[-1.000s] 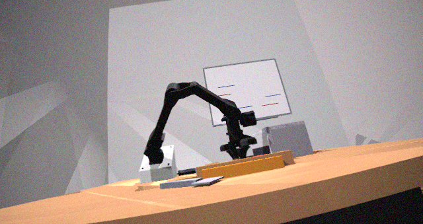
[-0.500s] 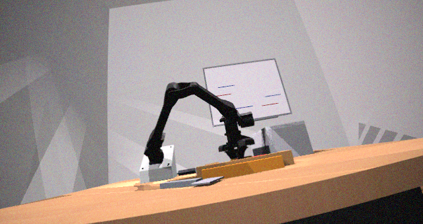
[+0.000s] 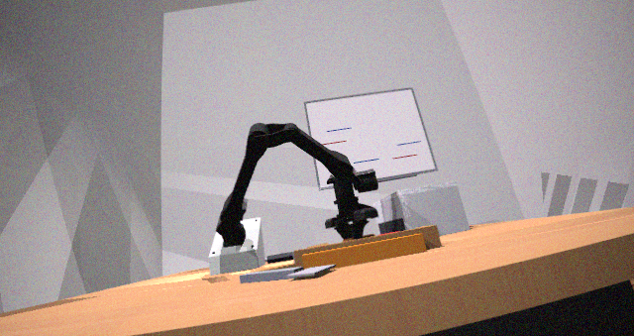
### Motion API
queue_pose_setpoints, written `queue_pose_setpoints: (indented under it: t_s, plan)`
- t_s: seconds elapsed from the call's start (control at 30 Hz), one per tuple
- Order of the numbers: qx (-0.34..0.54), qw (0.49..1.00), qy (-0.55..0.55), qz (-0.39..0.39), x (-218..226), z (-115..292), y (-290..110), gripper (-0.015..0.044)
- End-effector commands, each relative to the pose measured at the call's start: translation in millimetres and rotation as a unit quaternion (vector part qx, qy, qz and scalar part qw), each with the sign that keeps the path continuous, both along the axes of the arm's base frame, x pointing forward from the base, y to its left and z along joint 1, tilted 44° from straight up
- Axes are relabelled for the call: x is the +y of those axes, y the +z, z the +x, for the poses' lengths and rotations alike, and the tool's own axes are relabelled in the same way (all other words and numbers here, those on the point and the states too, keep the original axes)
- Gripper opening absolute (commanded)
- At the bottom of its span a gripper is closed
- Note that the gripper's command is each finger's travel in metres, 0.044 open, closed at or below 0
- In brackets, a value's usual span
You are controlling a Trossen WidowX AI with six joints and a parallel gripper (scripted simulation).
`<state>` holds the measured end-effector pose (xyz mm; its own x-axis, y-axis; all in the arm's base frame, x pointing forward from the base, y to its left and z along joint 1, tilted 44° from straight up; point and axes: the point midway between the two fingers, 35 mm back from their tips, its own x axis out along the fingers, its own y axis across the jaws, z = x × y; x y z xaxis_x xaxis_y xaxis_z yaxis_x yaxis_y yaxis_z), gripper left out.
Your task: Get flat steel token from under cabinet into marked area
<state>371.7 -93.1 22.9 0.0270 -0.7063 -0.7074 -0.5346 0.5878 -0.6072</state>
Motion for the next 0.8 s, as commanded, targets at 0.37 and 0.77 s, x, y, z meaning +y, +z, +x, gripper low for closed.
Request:
queue_pose_setpoints:
  t_s: [0.37,0.77]
  plan:
    - [0.006,1.0,0.001,0.006,9.5,-10.4,-11.1,0.0]
    - [0.006,1.0,0.001,0.006,16.3,-16.8,-18.0,0.0]
